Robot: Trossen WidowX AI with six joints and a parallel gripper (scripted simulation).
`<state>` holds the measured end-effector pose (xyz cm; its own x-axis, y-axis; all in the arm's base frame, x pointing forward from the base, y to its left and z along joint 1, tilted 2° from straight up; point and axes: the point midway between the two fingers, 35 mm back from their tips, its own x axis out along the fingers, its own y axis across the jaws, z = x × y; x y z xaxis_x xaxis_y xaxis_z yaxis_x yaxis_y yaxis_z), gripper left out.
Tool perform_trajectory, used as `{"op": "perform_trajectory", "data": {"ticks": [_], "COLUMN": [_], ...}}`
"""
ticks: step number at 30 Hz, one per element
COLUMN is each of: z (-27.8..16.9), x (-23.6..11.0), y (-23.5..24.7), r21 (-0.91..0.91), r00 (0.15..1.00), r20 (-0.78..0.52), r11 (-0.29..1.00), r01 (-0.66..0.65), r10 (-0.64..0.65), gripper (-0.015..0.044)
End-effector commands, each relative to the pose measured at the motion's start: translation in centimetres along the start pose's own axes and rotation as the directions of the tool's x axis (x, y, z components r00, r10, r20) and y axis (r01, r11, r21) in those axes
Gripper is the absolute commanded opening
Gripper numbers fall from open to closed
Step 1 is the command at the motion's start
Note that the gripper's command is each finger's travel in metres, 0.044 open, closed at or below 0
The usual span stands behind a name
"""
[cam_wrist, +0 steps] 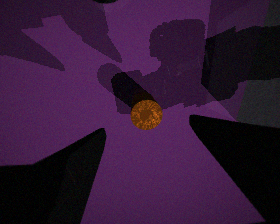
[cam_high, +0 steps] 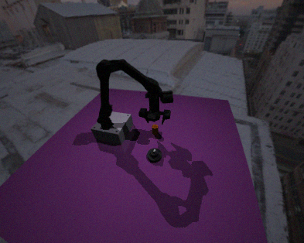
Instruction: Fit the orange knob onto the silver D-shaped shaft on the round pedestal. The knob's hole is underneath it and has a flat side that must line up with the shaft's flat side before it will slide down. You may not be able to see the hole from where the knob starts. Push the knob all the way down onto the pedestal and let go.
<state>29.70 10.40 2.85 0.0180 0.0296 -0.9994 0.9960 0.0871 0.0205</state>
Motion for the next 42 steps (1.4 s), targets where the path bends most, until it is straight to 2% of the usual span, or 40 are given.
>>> {"op": "perform_trajectory", "data": {"ticks": [1,4,42], "z": [0.0,0.0,0.0], "x": [-0.3,1.0,6.4], "y": [-0.2,-0.2,-0.1], "r21": [-0.006,-0.006,-0.006], "r00": [1.0,1.0,1.0], "r20": [-0.003,-0.003,-0.003], "r11": [1.0,1.0,1.0], "r01": [0.003,0.003,0.003], "r10": [-0.003,-0.003,-0.003], "gripper": [0.044,0.044,0.044]}}
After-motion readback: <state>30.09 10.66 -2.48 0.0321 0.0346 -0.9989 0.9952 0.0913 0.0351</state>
